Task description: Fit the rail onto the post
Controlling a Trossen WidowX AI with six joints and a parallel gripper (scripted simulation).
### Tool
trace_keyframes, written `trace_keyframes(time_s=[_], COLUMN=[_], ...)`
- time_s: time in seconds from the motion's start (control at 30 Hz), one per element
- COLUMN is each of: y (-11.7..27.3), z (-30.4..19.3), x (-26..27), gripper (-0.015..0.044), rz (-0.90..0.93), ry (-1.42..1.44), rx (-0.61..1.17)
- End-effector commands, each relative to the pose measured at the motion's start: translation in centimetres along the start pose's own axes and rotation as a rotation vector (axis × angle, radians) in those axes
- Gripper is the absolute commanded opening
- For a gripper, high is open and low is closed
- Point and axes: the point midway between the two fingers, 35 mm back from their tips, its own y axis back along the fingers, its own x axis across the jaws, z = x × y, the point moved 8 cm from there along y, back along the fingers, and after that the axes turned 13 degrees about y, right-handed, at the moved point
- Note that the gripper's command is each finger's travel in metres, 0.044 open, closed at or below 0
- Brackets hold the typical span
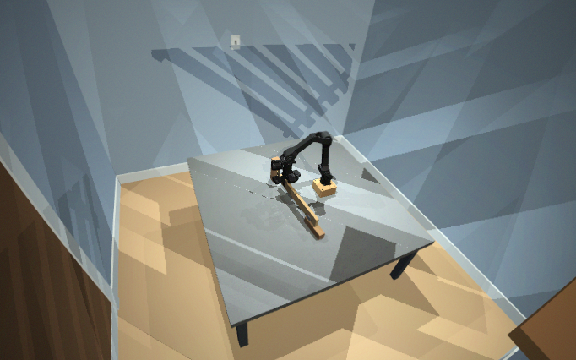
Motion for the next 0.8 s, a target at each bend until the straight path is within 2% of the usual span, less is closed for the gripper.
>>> trace_keyframes(time_s=[0.0,0.77], y=[-0.02,0.17], z=[0.01,0.00], x=[-0.03,0.01], gripper=[0.0000,0.0000], rz=[-0.006,-0.006], ry=[0.000,0.000], rx=[0.000,0.000])
